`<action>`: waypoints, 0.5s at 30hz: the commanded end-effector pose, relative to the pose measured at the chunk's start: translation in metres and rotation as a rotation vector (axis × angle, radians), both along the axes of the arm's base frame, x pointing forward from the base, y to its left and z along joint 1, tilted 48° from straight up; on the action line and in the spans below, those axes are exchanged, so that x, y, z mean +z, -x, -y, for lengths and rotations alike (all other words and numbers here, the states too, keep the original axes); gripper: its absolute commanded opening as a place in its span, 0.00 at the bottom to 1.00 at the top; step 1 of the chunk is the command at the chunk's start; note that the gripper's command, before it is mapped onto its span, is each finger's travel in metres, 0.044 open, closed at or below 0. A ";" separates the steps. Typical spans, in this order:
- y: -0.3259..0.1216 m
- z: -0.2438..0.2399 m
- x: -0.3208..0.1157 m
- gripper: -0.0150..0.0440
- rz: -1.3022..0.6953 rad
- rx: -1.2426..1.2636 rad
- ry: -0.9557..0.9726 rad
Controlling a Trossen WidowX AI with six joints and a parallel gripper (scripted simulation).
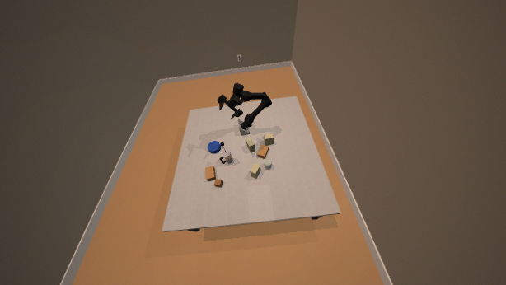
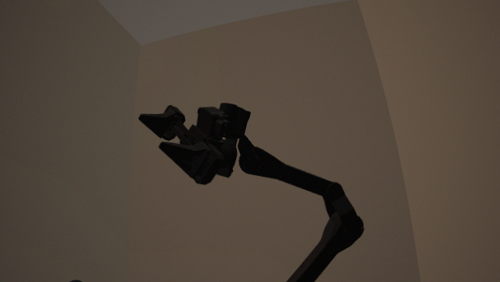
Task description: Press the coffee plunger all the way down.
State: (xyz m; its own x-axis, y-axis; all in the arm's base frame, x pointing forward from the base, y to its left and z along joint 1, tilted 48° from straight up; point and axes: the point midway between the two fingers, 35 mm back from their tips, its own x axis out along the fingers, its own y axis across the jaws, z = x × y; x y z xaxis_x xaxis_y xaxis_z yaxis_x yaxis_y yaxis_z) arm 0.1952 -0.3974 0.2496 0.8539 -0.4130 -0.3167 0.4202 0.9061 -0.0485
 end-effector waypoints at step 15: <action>-0.039 -0.074 -0.173 1.00 -0.122 -0.093 -0.955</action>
